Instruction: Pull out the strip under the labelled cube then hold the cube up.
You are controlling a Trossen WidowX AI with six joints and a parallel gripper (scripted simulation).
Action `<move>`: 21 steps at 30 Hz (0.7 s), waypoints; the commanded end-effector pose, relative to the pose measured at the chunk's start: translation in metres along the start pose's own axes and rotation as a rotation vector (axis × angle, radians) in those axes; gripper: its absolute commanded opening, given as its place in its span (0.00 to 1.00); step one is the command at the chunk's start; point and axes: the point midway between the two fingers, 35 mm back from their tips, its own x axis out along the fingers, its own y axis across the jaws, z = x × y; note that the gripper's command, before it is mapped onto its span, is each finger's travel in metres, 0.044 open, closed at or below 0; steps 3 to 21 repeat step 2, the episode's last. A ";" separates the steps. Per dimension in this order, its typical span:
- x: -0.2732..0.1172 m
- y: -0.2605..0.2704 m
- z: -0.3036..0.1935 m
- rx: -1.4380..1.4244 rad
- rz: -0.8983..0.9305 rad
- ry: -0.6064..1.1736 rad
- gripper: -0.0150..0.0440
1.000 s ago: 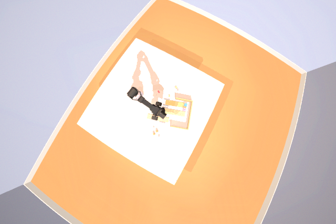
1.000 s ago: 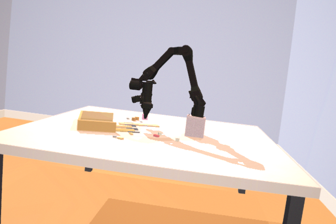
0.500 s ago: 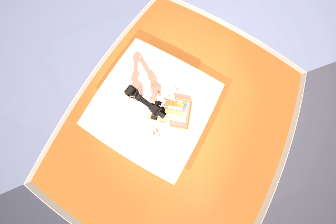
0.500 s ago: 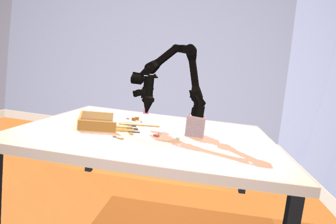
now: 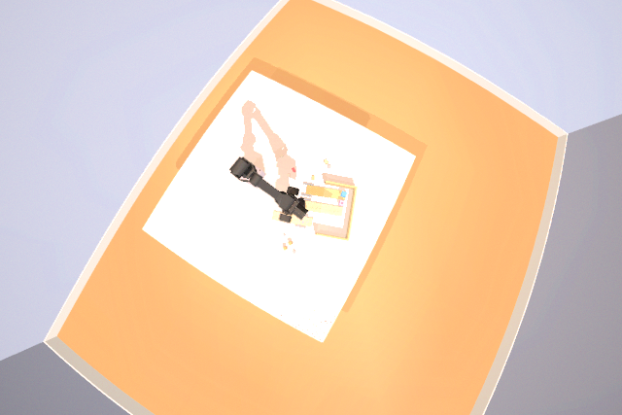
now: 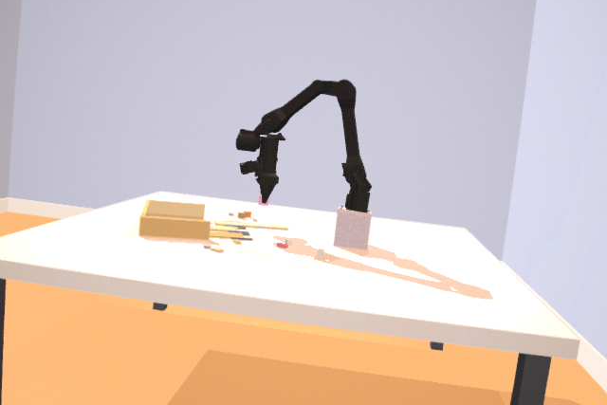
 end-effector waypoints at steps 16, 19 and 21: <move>-0.001 0.001 0.000 0.006 0.003 -0.001 0.25; -0.001 0.001 0.000 0.006 0.003 -0.001 0.25; -0.001 0.001 0.000 0.006 0.003 -0.001 0.25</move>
